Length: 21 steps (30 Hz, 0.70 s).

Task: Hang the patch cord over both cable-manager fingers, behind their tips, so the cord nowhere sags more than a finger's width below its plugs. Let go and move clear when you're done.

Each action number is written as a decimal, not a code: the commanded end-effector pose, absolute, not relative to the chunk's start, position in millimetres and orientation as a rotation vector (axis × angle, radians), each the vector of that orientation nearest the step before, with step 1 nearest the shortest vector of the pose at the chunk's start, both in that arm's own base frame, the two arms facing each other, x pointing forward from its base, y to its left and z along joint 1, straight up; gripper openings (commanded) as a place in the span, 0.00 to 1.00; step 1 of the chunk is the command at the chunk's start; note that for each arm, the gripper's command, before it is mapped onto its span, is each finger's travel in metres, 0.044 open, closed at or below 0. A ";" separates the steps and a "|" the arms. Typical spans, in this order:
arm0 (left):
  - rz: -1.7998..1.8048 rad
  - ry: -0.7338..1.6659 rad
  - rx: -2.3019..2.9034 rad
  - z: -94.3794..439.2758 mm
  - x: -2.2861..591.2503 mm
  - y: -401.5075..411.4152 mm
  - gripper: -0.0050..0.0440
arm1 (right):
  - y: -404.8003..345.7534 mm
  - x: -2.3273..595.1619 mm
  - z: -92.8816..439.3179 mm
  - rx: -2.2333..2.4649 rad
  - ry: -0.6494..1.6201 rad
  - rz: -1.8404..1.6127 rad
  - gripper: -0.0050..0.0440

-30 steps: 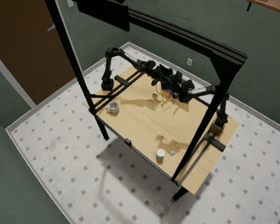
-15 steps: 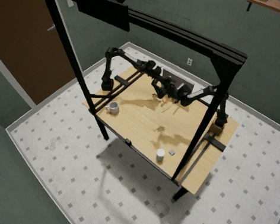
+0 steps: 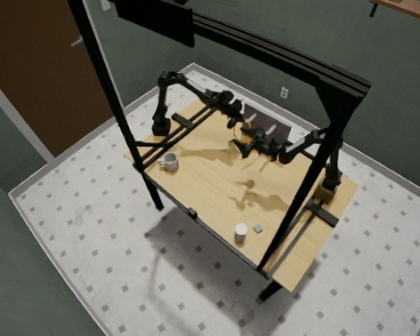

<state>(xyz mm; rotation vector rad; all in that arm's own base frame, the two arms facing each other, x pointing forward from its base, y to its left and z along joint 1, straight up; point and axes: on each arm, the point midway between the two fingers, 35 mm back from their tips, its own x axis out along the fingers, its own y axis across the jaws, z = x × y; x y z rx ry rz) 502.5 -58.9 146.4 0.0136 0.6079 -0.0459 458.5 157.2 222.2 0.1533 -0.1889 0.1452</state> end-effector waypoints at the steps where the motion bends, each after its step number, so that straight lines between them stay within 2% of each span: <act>1: -0.046 0.583 0.011 157.3 503.6 -58.4 0.15 | 144.0 450.7 200.2 0.122 -0.137 0.129 1.00; 16: -0.046 0.583 0.011 157.3 503.6 -58.4 0.15 | 82.1 406.6 96.3 0.025 0.130 0.012 1.00; 21: -0.046 0.583 0.011 157.3 503.6 -58.4 0.15 | 65.7 393.2 76.2 0.020 0.186 -0.024 1.00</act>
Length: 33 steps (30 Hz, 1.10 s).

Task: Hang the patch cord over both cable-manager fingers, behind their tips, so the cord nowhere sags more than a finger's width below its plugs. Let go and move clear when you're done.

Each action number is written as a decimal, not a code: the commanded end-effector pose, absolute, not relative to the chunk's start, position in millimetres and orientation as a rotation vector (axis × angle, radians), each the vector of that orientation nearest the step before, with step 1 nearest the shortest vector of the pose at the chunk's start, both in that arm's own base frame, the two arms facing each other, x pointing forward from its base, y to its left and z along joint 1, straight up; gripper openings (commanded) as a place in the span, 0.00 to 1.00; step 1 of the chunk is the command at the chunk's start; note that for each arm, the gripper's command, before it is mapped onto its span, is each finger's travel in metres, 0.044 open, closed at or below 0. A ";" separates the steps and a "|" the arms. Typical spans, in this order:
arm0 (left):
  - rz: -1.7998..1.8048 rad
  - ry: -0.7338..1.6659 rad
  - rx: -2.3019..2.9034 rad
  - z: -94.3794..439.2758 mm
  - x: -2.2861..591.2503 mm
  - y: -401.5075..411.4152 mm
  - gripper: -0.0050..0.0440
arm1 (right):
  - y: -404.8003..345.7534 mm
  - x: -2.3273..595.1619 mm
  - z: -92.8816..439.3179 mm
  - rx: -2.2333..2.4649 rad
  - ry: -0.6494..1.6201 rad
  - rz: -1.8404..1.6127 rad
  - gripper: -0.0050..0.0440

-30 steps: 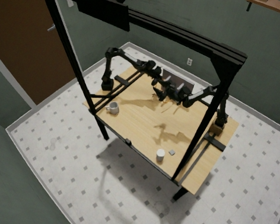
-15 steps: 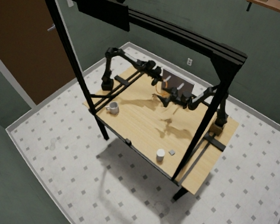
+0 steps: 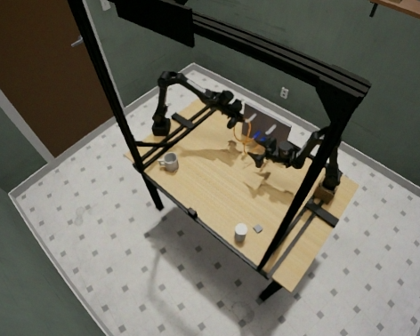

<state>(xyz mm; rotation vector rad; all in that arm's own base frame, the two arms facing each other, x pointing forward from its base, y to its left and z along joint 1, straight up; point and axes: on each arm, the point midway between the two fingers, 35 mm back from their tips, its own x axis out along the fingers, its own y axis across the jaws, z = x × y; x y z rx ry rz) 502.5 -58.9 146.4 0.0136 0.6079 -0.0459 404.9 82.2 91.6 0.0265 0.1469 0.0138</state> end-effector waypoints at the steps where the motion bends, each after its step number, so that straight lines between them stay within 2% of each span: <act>1: -0.046 0.583 0.011 157.3 503.6 -58.4 0.15 | 60.4 389.3 70.7 0.020 0.200 -0.037 1.00; 10: -0.046 0.583 0.011 157.3 503.6 -58.4 0.15 | 40.1 372.0 49.9 0.014 0.260 -0.085 1.00; 33: -0.046 0.583 0.011 157.3 503.6 -58.4 0.15 | 41.8 377.5 56.1 0.018 0.240 -0.084 1.00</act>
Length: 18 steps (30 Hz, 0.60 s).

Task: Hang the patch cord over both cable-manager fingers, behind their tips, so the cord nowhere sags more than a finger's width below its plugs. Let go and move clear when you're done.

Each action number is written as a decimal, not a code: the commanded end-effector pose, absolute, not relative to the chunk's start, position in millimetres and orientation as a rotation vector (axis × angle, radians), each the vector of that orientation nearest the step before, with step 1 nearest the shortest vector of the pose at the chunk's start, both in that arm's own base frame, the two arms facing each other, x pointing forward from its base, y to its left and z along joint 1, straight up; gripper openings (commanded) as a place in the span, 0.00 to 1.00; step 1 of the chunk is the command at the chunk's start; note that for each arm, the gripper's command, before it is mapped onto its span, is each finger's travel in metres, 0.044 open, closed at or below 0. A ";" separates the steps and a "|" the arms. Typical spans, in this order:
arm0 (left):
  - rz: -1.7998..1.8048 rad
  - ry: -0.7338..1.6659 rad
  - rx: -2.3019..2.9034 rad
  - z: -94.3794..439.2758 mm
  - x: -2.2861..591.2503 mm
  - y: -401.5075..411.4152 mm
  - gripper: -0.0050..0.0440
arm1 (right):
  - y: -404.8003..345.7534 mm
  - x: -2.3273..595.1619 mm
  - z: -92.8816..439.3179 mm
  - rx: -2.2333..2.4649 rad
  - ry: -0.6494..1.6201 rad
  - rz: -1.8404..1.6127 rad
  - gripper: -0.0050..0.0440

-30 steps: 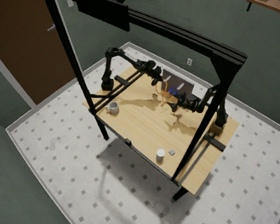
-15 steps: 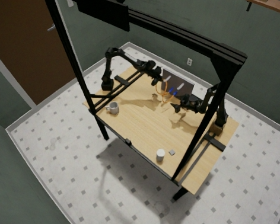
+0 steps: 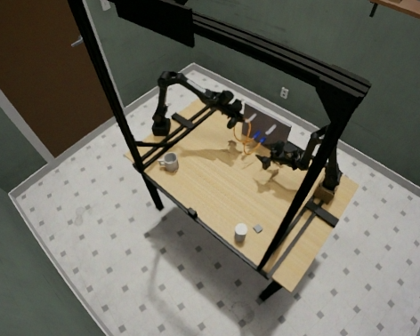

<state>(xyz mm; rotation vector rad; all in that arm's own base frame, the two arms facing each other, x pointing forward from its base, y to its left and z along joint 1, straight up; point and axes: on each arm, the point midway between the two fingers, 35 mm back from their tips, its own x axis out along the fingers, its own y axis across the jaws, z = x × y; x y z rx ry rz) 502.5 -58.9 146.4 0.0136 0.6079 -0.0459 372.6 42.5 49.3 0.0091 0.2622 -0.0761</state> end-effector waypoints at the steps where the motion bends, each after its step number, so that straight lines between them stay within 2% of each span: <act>1: -0.046 0.583 0.011 157.3 503.6 -58.4 0.15 | 41.9 377.7 55.7 0.018 0.241 -0.084 1.00; 18: -0.046 0.583 0.011 157.3 503.6 -58.4 0.15 | 43.1 383.0 55.1 0.017 0.243 -0.084 1.00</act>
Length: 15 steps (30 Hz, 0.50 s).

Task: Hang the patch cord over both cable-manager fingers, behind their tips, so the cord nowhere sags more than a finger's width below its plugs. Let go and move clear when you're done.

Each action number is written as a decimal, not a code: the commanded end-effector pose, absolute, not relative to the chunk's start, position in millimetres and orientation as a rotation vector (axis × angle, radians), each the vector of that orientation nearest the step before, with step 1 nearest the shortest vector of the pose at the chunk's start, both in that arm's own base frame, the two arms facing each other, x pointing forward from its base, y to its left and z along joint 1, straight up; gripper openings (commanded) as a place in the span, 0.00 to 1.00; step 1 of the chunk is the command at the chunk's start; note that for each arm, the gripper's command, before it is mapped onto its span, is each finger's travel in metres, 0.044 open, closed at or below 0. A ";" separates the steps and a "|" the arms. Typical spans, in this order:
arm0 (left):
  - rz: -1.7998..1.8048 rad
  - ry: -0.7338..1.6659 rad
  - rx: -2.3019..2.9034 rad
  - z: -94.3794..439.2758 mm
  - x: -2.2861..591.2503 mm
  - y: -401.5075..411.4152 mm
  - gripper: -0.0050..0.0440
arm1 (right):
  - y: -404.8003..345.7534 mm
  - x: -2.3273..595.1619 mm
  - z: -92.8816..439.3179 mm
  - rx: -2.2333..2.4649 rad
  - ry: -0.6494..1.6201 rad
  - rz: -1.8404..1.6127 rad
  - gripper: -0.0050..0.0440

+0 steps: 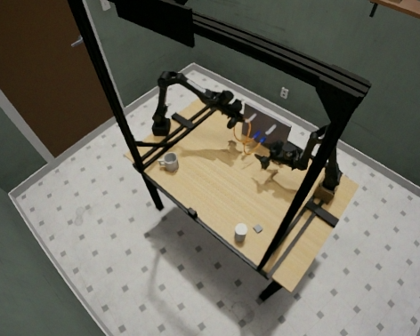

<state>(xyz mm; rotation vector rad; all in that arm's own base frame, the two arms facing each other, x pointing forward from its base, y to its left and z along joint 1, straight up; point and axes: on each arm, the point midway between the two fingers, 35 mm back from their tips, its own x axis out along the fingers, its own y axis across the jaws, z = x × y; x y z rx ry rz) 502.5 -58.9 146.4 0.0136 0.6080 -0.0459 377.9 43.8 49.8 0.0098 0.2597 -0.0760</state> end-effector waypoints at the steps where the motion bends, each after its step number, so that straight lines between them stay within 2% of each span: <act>1: -0.046 0.583 0.011 157.3 503.6 -58.4 0.15 | 43.2 383.5 54.2 0.017 0.246 -0.084 1.00; 15: -0.046 0.583 0.011 157.3 503.6 -58.4 0.15 | 45.0 391.6 53.1 0.016 0.248 -0.084 1.00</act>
